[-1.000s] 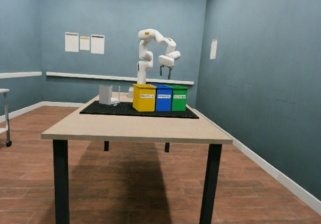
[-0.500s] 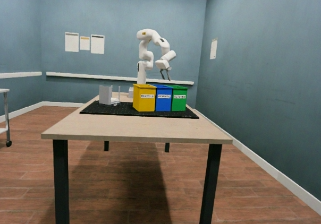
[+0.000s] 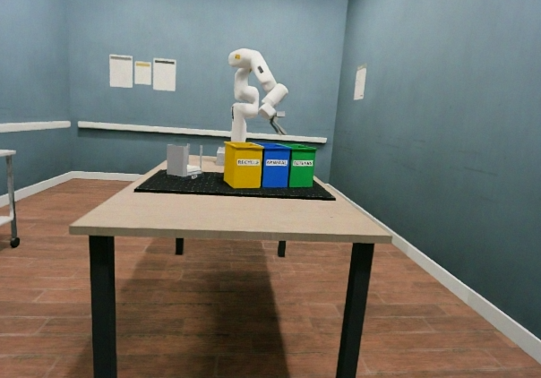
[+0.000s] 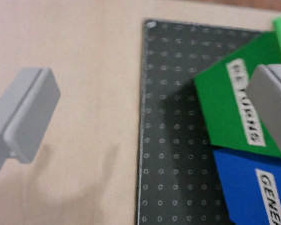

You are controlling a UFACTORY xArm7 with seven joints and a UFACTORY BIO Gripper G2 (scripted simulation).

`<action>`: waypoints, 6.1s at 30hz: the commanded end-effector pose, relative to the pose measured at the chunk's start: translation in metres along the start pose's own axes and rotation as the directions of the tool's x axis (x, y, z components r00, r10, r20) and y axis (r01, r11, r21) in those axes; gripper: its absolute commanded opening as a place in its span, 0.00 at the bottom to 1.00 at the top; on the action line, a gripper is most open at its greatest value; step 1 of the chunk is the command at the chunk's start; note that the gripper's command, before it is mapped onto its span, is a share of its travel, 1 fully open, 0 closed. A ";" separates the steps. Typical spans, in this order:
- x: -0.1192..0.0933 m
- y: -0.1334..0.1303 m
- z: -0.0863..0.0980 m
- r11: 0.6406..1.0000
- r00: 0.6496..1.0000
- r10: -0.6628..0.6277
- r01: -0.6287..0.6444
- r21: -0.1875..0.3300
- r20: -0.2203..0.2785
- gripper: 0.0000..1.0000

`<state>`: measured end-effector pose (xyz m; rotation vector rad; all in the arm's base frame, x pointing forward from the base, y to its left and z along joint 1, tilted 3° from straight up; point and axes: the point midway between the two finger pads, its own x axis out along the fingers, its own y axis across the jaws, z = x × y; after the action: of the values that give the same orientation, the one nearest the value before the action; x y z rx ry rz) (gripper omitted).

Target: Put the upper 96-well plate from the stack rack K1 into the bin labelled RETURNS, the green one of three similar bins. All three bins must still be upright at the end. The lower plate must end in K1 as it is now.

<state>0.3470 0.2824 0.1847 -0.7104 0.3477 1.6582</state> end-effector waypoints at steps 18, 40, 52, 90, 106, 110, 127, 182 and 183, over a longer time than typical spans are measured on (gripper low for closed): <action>-0.036 -0.061 -0.017 0.839 0.840 -0.519 0.465 0.282 0.157 0.37; -0.103 -0.108 -0.054 0.432 0.462 -0.883 0.733 0.526 0.081 0.37; -0.153 -0.123 -0.084 0.156 0.215 -0.976 0.778 0.608 -0.024 0.37; -0.232 -0.134 -0.159 -0.423 -0.261 -0.899 0.724 0.545 -0.352 0.37; -0.273 -0.143 -0.215 -0.563 -0.375 -0.819 0.672 0.481 -0.435 0.37; -0.285 -0.145 -0.231 -0.563 -0.375 -0.819 0.672 0.481 -0.435 0.37; -0.329 -0.154 -0.291 -0.563 -0.375 -0.819 0.672 0.481 -0.435 0.37; -0.311 -0.152 -0.351 -0.563 -0.375 -0.819 0.672 0.481 -0.435 0.37; -0.310 -0.151 -0.352 -0.563 -0.375 -0.819 0.672 0.481 -0.435 0.37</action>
<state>0.6057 -0.1329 0.1350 0.0312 -0.0335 -0.3777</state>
